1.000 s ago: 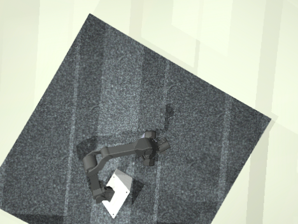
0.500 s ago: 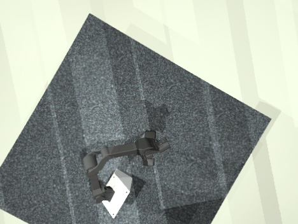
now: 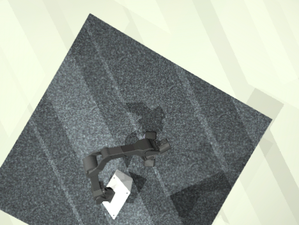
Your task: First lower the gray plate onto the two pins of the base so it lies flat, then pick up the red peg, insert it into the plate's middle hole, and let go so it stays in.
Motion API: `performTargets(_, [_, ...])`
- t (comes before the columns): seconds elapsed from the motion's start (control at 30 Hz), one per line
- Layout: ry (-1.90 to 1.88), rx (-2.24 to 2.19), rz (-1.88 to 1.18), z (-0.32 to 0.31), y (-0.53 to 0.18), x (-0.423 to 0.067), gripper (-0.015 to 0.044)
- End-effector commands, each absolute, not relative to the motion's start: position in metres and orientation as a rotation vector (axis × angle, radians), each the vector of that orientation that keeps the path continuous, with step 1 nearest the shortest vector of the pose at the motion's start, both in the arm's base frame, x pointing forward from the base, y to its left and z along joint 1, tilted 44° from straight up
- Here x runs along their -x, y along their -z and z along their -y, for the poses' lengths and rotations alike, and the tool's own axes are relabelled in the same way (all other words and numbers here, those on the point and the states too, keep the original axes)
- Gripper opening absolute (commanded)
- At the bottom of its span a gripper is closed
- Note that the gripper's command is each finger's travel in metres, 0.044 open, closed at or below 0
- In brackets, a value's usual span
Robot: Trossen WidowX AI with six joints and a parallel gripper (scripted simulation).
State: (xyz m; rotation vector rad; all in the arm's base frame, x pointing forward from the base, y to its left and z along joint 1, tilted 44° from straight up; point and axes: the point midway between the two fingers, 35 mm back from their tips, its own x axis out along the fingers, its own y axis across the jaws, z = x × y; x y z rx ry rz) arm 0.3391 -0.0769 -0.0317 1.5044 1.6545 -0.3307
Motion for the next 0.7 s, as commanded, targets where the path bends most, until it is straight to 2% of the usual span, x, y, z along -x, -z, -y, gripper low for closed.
performTargets(0.0, [0.328, -1.506, -1.654, 0.08, 0.029, -0.339, 0.015])
performTargets(0.67, [0.329, -1.506, -1.654, 0.088, 0.018, -0.337, 0.015])
